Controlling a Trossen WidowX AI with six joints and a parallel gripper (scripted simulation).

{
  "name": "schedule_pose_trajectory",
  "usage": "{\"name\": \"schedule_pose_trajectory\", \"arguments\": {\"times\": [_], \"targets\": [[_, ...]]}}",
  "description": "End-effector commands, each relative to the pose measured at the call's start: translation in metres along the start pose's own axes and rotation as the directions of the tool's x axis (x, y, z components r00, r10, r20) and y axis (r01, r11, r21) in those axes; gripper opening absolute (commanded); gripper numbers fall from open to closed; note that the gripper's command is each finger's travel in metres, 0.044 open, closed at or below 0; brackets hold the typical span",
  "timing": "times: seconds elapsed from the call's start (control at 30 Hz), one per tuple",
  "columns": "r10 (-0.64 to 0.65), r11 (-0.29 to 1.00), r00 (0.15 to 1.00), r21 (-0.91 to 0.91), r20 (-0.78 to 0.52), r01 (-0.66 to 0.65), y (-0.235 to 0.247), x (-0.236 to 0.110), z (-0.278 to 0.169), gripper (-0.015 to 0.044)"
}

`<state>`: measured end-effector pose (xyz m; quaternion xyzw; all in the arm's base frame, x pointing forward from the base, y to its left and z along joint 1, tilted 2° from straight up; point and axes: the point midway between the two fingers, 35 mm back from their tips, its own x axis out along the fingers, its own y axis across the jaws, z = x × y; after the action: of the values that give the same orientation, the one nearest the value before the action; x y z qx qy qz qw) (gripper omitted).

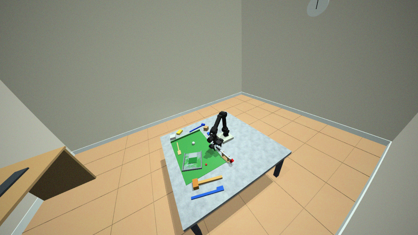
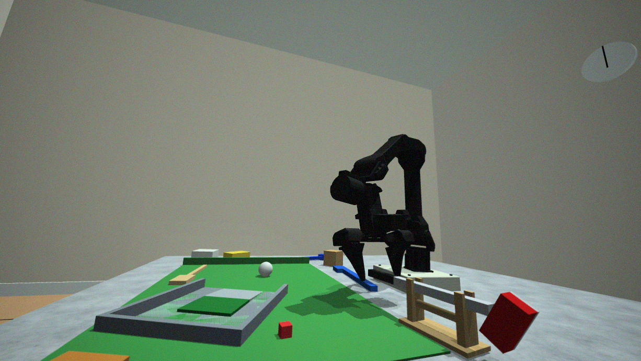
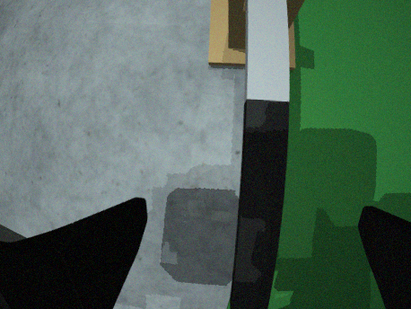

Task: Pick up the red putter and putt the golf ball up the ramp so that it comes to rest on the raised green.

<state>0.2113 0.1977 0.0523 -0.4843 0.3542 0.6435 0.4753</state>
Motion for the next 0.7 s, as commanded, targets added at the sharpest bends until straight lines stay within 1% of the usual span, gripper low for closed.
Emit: {"name": "schedule_pose_trajectory", "arguments": {"times": [0.0,0.5,0.67], "targets": [[0.006,1.0,1.0,0.004,0.004,-0.006,0.002,0.004,-0.001,0.044],[0.006,1.0,1.0,0.004,0.004,-0.006,0.002,0.025,-0.006,0.044],[0.006,1.0,1.0,0.004,0.004,-0.006,0.002,0.026,-0.007,0.044]]}}
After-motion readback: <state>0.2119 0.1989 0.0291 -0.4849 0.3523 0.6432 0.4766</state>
